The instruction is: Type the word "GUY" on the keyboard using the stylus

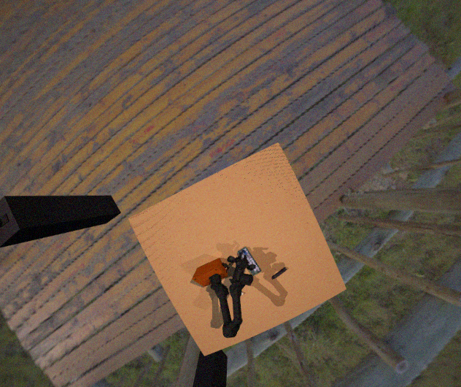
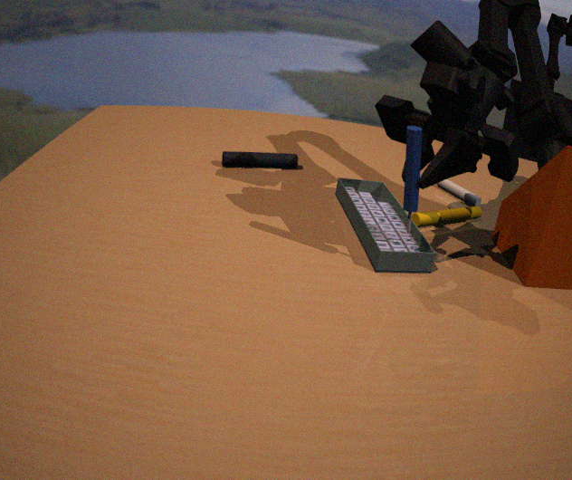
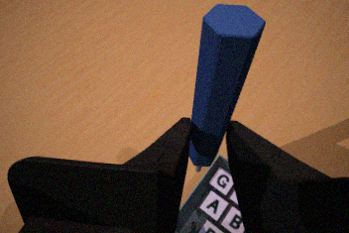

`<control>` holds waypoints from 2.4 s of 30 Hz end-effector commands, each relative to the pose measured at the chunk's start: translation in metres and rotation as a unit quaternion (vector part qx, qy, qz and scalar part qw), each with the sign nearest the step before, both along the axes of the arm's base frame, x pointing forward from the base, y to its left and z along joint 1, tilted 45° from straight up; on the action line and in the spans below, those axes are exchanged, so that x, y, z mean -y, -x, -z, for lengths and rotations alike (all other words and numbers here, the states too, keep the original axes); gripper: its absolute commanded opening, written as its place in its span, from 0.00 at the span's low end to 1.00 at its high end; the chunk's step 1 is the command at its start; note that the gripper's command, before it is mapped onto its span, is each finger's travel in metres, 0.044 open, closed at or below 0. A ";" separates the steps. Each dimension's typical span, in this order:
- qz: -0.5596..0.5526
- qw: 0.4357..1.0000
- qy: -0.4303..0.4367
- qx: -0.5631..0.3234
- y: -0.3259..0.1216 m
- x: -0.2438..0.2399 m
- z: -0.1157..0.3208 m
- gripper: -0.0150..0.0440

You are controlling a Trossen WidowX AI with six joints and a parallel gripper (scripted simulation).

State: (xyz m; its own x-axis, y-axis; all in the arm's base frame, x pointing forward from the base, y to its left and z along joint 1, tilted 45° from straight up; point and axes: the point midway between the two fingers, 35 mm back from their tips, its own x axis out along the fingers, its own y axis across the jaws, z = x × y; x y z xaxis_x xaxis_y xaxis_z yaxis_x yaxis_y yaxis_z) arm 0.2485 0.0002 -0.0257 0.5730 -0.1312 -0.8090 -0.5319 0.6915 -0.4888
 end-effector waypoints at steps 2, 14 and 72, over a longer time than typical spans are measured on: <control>-0.016 0.999 0.000 0.048 0.000 0.003 -0.011 0.25; -0.024 0.997 0.002 0.077 0.000 0.011 -0.012 0.25; -0.024 0.997 0.003 0.077 0.006 0.029 0.007 0.39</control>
